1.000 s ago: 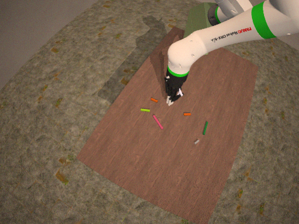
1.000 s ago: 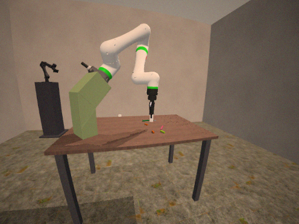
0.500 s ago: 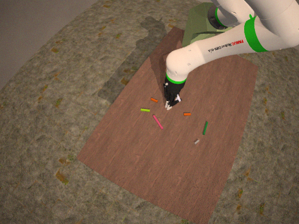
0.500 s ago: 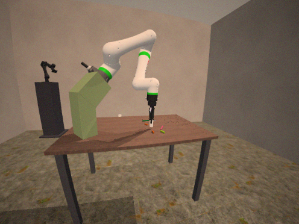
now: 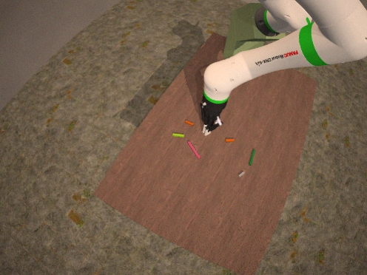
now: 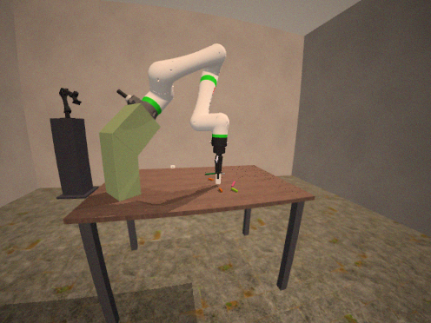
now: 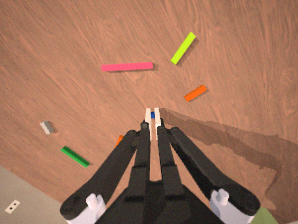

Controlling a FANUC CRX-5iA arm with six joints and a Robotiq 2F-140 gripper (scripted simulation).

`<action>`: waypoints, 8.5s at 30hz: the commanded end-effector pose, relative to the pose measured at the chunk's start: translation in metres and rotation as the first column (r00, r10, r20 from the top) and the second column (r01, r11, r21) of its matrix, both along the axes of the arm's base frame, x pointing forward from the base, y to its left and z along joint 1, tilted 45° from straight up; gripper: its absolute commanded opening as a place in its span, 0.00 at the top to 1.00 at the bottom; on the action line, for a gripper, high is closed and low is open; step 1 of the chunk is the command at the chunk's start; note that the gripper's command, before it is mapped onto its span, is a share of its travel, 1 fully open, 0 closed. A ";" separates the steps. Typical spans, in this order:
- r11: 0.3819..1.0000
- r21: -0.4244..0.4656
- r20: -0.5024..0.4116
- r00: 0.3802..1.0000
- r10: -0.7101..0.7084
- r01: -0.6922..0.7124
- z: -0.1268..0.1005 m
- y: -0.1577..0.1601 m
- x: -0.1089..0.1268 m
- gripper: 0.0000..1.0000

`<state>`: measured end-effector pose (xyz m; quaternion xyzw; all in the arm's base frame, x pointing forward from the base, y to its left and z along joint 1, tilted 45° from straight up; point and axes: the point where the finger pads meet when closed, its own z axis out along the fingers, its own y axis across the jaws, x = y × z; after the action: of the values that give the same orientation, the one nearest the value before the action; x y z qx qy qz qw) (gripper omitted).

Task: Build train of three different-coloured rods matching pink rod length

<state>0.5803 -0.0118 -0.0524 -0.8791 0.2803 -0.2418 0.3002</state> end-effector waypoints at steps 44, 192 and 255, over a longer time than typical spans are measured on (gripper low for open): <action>1.000 0.000 0.000 1.000 0.000 0.000 -0.008 0.004 0.007 0.97; 0.998 -0.040 0.025 0.999 0.047 -0.046 0.199 0.154 0.039 0.00; 0.998 -0.040 0.025 0.999 0.047 -0.046 0.188 0.161 0.049 0.85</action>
<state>0.6275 0.1481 0.1381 -0.8881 0.2511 -0.2513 0.2918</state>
